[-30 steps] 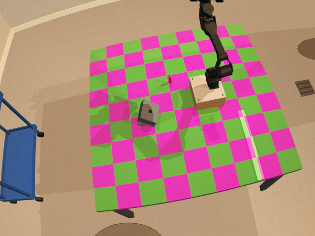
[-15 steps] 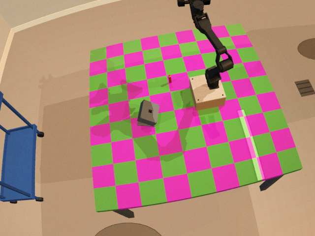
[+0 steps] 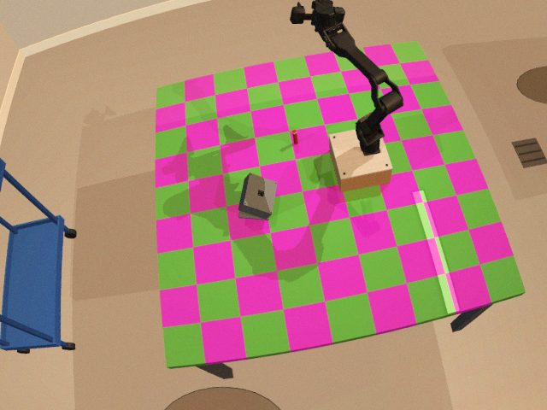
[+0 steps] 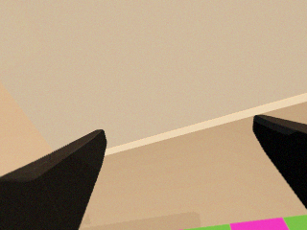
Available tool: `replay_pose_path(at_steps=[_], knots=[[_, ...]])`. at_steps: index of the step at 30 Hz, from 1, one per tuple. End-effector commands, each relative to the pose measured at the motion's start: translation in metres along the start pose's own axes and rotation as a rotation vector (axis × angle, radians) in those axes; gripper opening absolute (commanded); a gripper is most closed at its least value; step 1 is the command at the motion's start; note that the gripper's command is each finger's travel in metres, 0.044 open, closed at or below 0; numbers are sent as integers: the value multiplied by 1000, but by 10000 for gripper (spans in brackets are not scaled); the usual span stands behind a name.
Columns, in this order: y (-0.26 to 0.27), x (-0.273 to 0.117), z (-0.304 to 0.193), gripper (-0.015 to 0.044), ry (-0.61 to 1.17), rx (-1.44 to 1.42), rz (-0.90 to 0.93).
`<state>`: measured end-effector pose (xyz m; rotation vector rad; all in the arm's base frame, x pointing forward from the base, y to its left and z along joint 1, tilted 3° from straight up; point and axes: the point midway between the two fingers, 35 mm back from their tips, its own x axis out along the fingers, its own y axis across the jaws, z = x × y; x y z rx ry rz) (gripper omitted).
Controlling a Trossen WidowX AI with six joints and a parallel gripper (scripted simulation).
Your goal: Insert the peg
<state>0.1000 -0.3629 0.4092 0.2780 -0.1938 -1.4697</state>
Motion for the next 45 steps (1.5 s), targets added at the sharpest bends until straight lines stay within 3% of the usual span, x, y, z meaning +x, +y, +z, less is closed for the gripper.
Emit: replay_pose_path(at_steps=[1, 24, 45], knots=[[12, 8, -36, 440, 117, 86, 24], [63, -2, -197, 440, 649, 458, -51], [80, -71, -325, 440, 1060, 670, -408]])
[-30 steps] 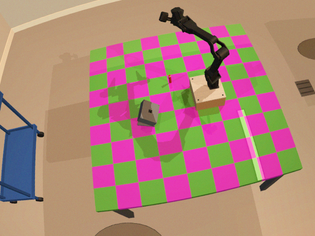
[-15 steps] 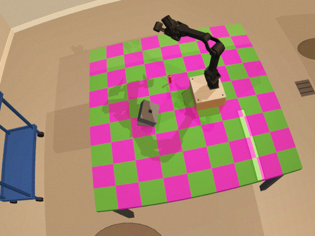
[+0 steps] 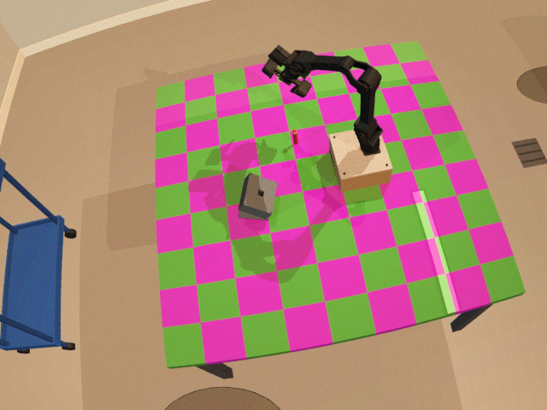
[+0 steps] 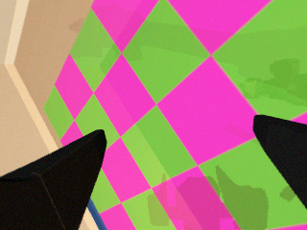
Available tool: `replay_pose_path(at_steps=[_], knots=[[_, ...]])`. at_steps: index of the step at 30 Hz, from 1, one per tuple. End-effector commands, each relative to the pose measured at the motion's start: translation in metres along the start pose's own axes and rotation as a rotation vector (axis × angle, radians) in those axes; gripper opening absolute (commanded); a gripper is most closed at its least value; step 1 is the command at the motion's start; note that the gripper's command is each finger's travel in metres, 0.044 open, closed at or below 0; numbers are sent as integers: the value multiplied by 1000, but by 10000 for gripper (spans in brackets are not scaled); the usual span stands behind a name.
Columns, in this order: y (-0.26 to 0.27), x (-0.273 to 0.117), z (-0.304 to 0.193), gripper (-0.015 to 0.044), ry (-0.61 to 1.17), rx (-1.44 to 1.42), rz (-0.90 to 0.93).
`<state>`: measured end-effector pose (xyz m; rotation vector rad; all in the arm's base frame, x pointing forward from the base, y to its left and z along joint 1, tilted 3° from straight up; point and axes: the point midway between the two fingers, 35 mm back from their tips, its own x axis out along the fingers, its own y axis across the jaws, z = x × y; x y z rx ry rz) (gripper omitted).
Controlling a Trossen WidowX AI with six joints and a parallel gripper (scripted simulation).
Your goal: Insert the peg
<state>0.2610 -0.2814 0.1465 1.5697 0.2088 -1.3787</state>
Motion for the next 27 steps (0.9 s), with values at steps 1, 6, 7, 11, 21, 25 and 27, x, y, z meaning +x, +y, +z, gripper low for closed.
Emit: replay_pose_path(at_steps=[1, 6, 7, 11, 21, 25, 27], knots=[[-21, 12, -23, 440, 55, 76, -98], [-43, 21, -46, 440, 94, 154, -206], [-48, 23, -50, 440, 99, 170, -228], [-67, 28, -67, 440, 115, 228, -321], [-113, 32, -103, 440, 100, 380, -555], [-119, 32, -107, 440, 92, 401, -589], [-119, 32, -107, 440, 92, 401, -589]])
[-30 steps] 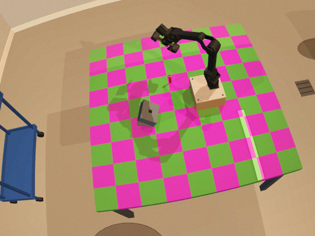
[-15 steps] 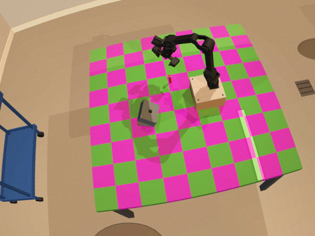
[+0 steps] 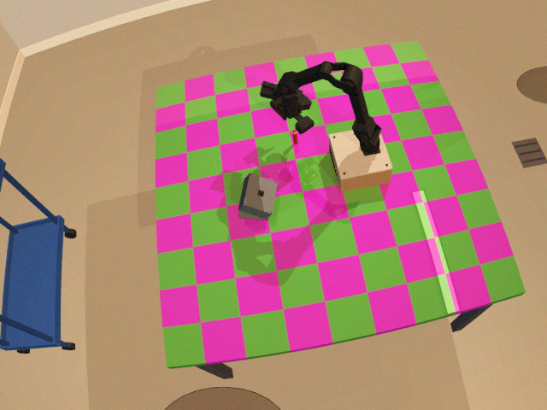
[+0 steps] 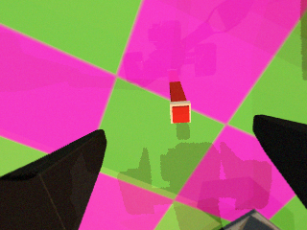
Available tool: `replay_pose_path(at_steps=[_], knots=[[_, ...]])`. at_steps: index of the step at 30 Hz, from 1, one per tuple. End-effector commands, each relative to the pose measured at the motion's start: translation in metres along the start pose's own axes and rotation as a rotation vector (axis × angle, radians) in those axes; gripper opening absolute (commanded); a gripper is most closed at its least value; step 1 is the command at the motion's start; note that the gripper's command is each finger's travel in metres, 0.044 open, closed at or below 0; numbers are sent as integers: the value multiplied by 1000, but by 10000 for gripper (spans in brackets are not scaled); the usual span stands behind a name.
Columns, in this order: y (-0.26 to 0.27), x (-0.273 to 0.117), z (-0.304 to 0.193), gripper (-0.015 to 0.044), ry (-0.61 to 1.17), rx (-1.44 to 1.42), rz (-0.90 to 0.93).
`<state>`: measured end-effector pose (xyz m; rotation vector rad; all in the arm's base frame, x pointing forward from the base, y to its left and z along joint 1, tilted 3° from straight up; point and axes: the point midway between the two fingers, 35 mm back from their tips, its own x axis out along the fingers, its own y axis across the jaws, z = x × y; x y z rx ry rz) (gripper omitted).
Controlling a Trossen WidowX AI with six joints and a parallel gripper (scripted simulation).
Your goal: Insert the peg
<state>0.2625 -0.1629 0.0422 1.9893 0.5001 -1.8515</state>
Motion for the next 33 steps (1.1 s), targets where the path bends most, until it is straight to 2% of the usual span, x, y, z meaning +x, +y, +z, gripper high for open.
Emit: replay_pose_path(at_steps=[1, 33], knots=[[-5, 3, -1, 440, -4, 26, -27], [-4, 48, -2, 440, -4, 26, -27]])
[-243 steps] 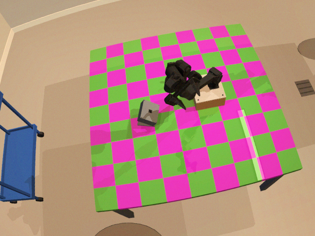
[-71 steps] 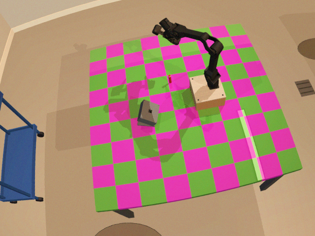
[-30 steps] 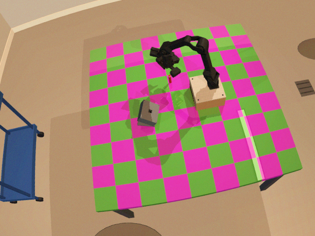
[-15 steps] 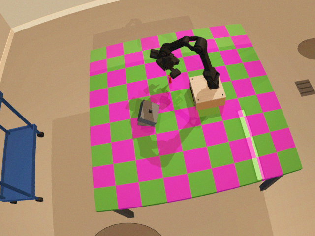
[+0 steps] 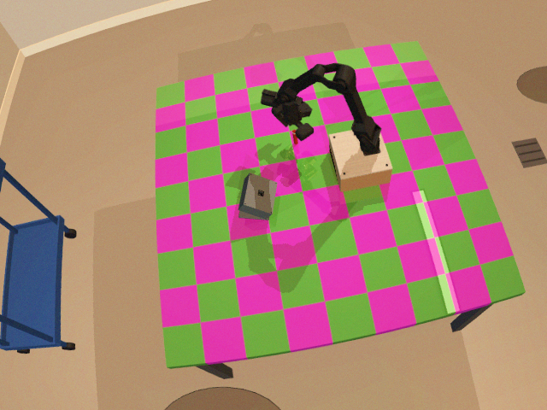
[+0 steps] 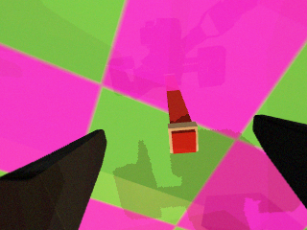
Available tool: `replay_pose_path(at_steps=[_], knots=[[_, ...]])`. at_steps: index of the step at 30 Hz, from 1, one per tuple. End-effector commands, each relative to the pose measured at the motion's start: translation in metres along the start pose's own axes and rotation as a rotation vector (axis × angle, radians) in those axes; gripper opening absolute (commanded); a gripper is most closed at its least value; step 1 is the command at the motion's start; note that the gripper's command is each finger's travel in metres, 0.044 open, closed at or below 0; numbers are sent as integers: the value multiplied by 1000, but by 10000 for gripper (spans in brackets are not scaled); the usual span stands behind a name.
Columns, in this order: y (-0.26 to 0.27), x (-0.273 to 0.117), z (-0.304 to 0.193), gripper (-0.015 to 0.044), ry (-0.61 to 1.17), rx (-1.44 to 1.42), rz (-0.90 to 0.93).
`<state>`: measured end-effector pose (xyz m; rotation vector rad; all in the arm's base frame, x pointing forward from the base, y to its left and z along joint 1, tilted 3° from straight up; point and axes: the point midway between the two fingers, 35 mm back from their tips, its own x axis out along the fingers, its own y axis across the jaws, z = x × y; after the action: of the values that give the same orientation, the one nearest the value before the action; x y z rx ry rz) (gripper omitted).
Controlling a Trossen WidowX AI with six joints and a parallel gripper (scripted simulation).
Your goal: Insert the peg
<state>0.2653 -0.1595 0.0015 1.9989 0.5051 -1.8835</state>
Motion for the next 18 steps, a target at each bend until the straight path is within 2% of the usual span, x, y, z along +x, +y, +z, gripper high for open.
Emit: replay_pose_path(at_steps=[1, 15, 18], knots=[[-1, 9, 0, 440, 2, 5, -4], [-3, 26, 1, 440, 2, 5, -5], [-2, 22, 1, 361, -1, 0, -3]])
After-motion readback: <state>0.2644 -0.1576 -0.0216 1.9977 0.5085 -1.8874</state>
